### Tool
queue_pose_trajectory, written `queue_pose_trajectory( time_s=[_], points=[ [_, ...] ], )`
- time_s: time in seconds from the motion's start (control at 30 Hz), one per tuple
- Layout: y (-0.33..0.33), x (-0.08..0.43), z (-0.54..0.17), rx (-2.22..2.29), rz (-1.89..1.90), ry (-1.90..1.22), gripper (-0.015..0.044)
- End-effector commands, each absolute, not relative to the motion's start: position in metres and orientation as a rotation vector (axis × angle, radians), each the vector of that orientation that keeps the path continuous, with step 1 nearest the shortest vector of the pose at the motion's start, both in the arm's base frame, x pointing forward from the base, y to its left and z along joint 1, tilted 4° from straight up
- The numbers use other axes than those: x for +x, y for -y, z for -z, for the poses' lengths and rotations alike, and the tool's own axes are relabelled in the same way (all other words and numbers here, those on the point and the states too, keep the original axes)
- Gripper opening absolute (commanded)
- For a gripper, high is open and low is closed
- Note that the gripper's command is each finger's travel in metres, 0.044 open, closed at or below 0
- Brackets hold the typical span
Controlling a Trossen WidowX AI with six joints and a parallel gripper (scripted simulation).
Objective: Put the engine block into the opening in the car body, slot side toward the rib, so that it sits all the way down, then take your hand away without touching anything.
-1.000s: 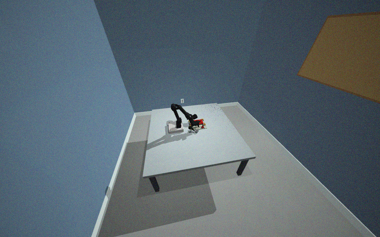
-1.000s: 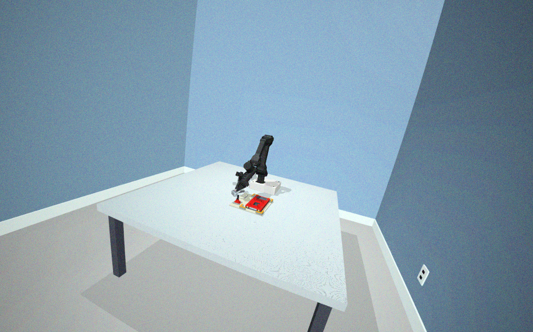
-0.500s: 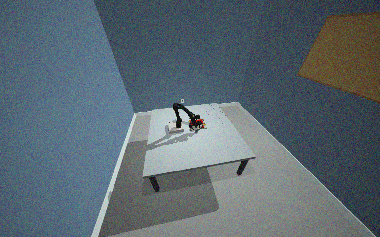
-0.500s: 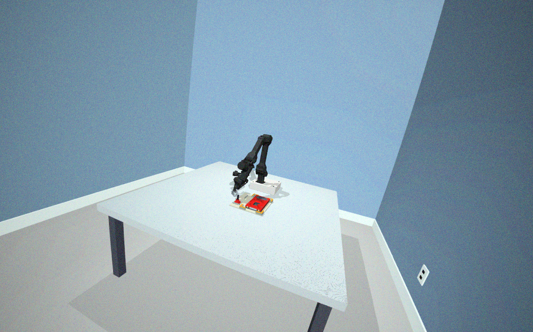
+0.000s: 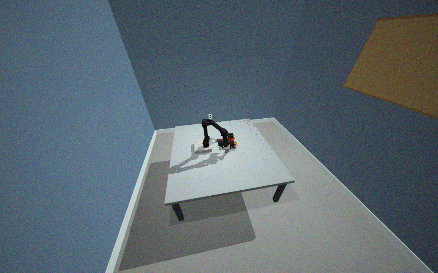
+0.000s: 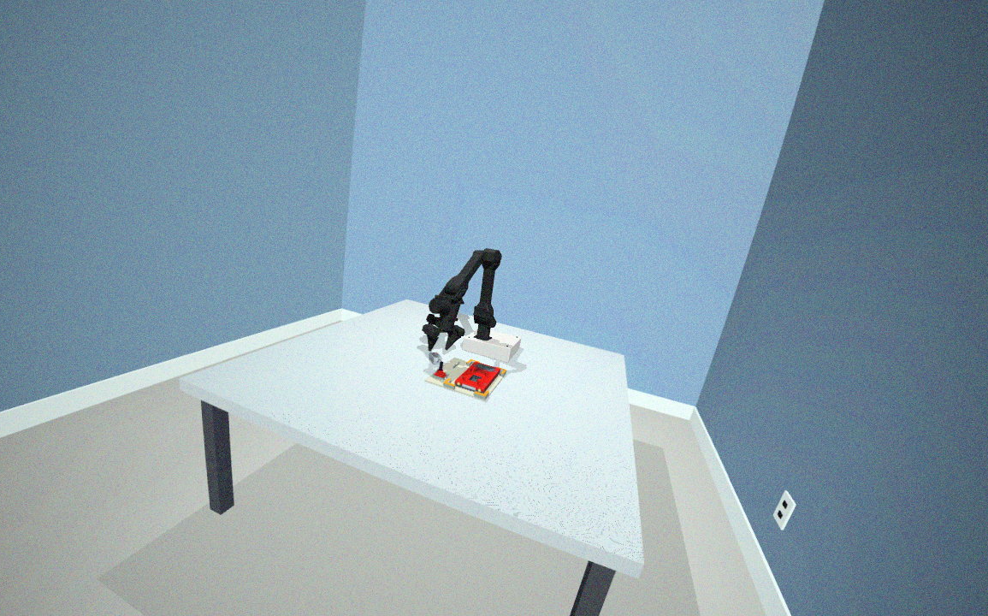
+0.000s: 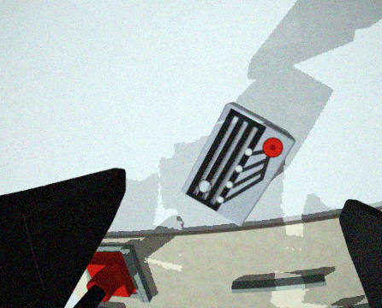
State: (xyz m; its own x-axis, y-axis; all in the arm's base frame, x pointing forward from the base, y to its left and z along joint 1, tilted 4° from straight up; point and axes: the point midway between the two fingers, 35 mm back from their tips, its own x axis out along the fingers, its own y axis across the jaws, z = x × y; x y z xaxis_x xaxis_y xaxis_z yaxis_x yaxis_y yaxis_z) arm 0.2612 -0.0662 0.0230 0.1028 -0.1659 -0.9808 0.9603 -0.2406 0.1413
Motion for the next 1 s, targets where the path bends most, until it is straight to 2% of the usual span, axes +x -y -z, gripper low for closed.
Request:
queue_pose_trajectory(
  time_s=[0.0, 0.27, 0.97],
  points=[
    [0.067, 0.261, -0.024, 1.412, 1.460, -0.871, 0.0440],
    [0.069, 0.260, -0.034, 1.572, 1.662, -0.837, 0.0440],
    [0.076, 0.269, -0.018, 1.575, 1.666, -0.835, 0.0440]
  ],
)
